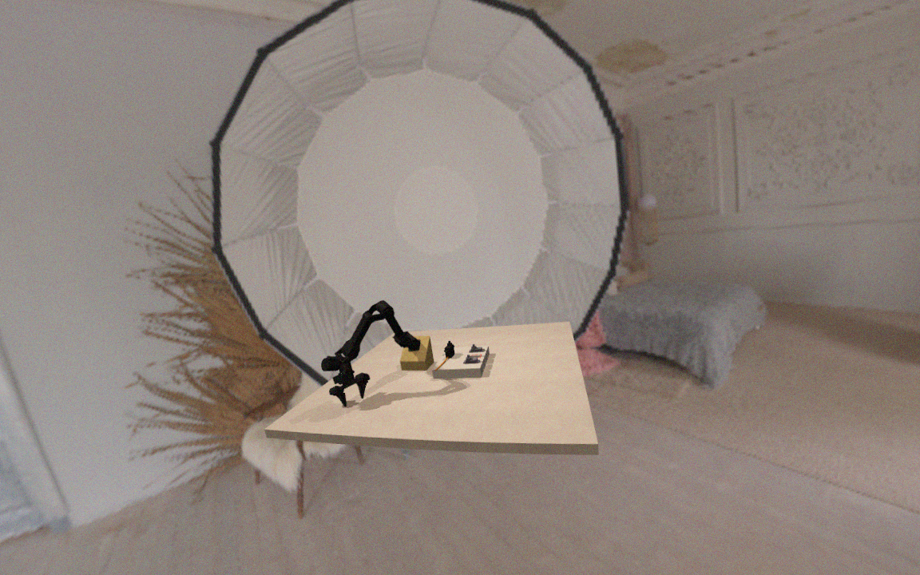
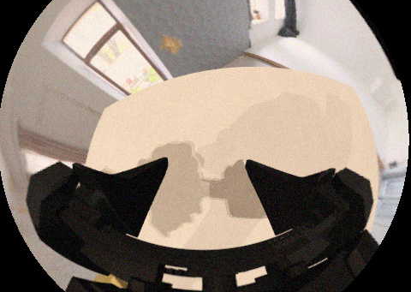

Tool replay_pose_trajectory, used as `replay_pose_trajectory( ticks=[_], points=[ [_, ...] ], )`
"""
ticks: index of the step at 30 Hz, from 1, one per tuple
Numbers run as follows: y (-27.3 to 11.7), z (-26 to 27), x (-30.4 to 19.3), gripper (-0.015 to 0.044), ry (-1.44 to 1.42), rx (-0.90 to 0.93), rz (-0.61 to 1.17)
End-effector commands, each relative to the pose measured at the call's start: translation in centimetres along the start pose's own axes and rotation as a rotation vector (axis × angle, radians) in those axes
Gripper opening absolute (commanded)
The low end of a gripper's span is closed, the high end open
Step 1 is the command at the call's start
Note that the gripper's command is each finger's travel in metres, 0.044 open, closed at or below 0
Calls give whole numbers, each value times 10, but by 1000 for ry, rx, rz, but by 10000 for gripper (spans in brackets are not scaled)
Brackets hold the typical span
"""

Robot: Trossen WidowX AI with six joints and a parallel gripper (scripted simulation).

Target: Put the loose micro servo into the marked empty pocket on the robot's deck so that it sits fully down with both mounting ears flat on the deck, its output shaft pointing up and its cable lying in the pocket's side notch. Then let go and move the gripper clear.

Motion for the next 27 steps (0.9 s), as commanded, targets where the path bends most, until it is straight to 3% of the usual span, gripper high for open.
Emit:
replay_pose_trajectory(
  ticks=[1,12,27],
  points=[
    [6,13,10,440,-6,29,-8],
    [46,79,33,440,31,180,5],
    [64,125,49,440,17,292,8]
  ],
)
Point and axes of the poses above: the point midway between the two fingers, 35 mm back from their tips, its own y axis out along the fingers, its own z axis across the jaws, x = y × z, the point moved 1 cm from there along -y, back along the fingers, and after that the axes turned 13 degrees about -y, right-handed, at the moved point
